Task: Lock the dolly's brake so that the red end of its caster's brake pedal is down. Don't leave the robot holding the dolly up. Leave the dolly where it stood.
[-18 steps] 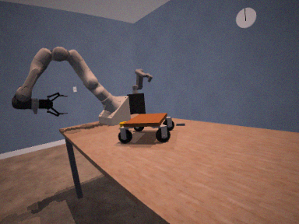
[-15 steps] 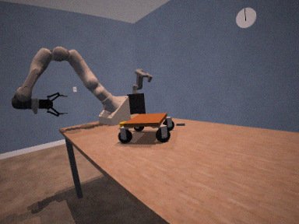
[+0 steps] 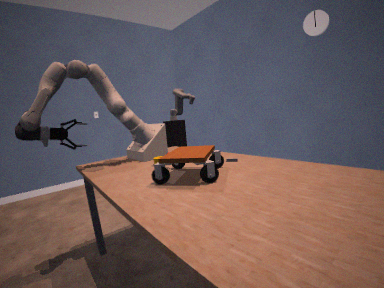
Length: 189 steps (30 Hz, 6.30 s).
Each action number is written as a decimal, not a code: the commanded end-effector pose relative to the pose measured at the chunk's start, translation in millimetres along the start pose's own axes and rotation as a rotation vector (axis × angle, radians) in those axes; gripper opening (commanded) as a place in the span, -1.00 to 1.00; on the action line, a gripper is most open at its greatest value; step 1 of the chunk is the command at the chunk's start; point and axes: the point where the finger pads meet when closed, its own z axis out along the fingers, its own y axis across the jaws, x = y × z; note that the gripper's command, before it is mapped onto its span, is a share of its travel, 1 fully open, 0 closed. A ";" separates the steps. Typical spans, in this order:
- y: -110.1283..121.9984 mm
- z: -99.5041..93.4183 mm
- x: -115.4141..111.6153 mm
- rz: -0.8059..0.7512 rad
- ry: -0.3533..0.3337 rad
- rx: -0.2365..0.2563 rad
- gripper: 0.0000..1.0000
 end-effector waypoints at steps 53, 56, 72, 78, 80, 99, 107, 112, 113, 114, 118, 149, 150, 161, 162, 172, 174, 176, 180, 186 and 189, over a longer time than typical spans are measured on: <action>-23.1 91.9 -402.2 -0.858 0.753 0.532 -1.00; -23.1 91.9 -402.2 -0.858 0.753 0.532 -1.00; -6.6 141.2 -442.7 -0.989 0.866 0.607 -1.00; -6.6 141.2 -442.7 -0.989 0.866 0.607 -1.00; -6.6 141.2 -442.7 -0.989 0.866 0.607 -1.00; 7.4 190.7 -469.1 -1.106 0.970 0.675 -1.00; 7.4 190.7 -469.1 -1.106 0.970 0.675 -1.00; 12.8 213.9 -477.7 -1.159 1.018 0.707 -1.00; 12.8 213.9 -477.7 -1.159 1.018 0.707 -1.00; 12.8 213.9 -477.7 -1.159 1.018 0.707 -1.00; 12.8 213.9 -477.7 -1.159 1.018 0.707 -1.00; 20.3 254.7 -487.6 -1.250 1.104 0.765 -1.00; 22.4 271.8 -490.0 -1.289 1.141 0.790 -1.00; 22.4 271.8 -490.0 -1.289 1.141 0.790 -1.00; 23.8 286.6 -491.2 -1.323 1.174 0.813 -1.00; 23.8 286.6 -491.2 -1.323 1.174 0.813 -1.00; 24.4 299.1 -491.6 -1.352 1.203 0.833 -1.00; 24.4 299.1 -491.6 -1.352 1.203 0.833 -1.00; 24.4 299.1 -491.6 -1.352 1.203 0.833 -1.00; 24.7 309.4 -491.6 -1.376 1.228 0.851 -1.00; 24.7 309.4 -491.6 -1.376 1.228 0.851 -1.00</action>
